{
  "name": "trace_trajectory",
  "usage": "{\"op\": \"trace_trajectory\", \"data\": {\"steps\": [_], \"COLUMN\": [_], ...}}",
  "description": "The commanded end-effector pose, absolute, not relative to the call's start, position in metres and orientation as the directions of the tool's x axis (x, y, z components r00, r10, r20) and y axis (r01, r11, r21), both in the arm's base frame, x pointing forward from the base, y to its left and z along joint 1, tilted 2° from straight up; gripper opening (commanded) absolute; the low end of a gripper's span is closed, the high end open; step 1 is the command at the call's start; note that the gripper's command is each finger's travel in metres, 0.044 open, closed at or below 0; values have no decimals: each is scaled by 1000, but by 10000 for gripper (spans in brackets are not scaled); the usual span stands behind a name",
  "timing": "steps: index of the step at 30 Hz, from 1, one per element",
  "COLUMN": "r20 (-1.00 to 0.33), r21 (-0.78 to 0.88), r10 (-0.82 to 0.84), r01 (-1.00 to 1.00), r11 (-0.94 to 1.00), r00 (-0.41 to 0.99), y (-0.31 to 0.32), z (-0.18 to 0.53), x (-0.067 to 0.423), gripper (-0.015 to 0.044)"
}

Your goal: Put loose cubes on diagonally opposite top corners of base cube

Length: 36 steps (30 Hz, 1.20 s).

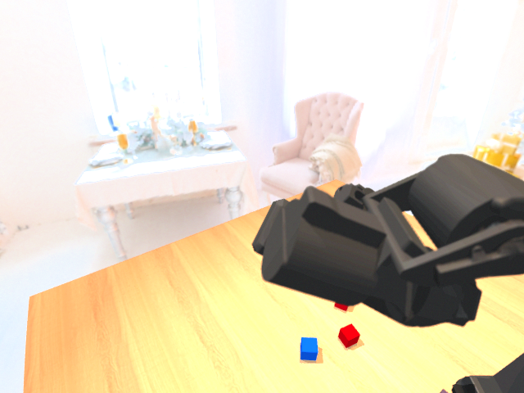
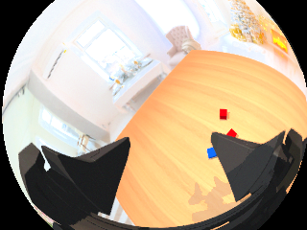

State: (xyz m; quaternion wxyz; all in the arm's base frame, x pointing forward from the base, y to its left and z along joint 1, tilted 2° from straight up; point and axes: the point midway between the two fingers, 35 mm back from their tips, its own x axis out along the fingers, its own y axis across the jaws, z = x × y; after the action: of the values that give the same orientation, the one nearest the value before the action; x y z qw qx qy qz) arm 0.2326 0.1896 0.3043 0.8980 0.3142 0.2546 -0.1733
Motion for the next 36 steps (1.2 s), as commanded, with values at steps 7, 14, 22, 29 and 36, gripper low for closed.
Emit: {"op": "trace_trajectory", "data": {"steps": [7,14,22,29,36], "r20": [-640,-727,-815,-880,-932], "r21": [229,-63,-297,-379,-352], "r10": [-195,-238,-261,-257,-228], "r01": [427,282,14,-267,-547], "r11": [875,957,955,886,760], "r00": [743,644,517,399,283], "y": [175,155,130,108,87], "z": [281,251,219,193,169], "x": [246,259,269,274,274], "gripper": [265,265,265,265,265]}}
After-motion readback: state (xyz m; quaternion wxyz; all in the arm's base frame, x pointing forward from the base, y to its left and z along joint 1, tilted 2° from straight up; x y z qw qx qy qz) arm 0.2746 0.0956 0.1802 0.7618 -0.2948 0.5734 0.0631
